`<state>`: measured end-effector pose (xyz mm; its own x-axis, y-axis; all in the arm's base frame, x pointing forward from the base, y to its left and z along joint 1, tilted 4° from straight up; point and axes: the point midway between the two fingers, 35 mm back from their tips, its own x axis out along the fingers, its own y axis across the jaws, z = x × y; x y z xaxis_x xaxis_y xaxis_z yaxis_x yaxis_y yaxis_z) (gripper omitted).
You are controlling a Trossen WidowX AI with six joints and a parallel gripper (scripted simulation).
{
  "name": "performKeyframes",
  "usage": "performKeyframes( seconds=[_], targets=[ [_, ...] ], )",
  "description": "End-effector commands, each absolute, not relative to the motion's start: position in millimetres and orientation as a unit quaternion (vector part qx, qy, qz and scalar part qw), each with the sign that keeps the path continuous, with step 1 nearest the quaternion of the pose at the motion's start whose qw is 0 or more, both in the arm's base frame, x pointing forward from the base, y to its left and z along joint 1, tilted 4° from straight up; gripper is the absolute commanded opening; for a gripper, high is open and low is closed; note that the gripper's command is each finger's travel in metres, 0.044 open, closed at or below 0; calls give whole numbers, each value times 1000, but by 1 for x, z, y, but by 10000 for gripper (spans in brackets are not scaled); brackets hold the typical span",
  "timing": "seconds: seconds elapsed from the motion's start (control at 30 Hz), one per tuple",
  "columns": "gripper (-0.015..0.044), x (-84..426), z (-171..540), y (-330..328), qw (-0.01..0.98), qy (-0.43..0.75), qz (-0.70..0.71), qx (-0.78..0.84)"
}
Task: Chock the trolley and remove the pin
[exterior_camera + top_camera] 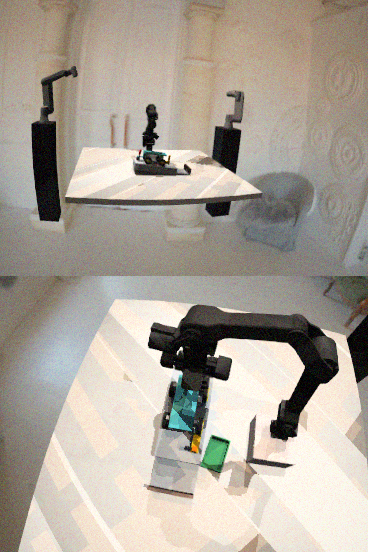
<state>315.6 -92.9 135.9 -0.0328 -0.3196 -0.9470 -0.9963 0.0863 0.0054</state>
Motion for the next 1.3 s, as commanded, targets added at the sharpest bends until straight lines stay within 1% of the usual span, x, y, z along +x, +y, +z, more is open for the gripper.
performKeyframes(
  seconds=[0.0, 1.27],
  targets=[
    [190, 314, 139, -102, 404, 589, 415, -564],
    [190, 313, 106, -113, 403, 589, 414, -564]
  ],
)
